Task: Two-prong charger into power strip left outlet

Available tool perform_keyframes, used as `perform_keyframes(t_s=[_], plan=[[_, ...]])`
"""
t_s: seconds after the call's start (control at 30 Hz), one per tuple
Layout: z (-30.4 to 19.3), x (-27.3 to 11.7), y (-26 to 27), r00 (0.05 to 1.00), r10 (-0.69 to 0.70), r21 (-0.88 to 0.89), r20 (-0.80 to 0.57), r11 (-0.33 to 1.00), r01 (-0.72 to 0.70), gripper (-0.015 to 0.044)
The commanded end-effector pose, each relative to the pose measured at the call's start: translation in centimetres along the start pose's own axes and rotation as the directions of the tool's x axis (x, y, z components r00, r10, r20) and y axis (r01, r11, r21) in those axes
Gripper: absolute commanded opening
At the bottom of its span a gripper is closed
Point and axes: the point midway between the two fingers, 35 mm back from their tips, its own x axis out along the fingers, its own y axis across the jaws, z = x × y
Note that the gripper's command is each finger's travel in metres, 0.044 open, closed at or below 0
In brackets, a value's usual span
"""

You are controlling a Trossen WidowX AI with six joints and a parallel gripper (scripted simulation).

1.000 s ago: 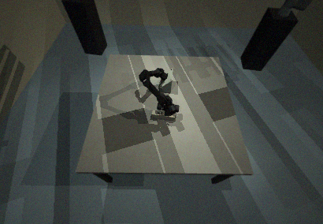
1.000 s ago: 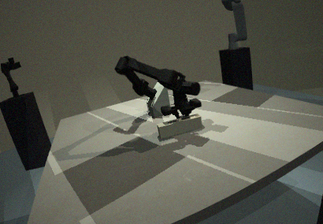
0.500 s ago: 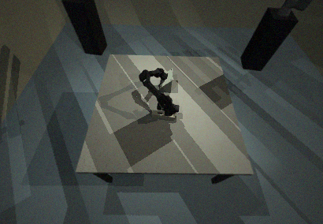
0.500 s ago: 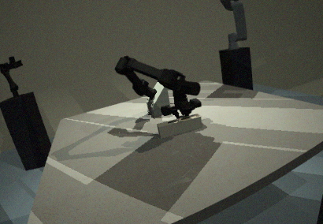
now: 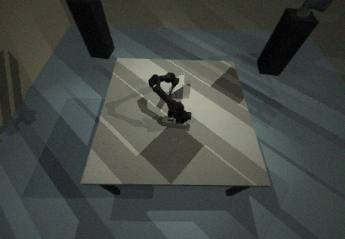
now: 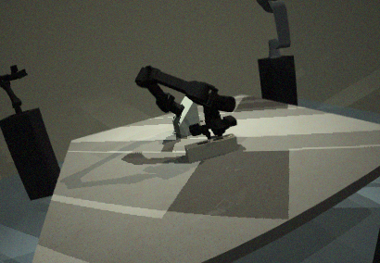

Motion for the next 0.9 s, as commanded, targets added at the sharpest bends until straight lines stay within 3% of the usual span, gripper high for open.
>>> perform_keyframes(t_s=[0.0,0.8,0.87], plan=[[0.79,-0.14,-0.07,1.000,0.001,0.019,0.023,1.000,-0.001,0.0000],[-0.01,0.04,0.03,1.000,0.000,0.000,0.000,1.000,0.000,0.0000],[-0.01,0.04,0.03,1.000,0.000,0.000,0.000,1.000,0.000,0.0052]])
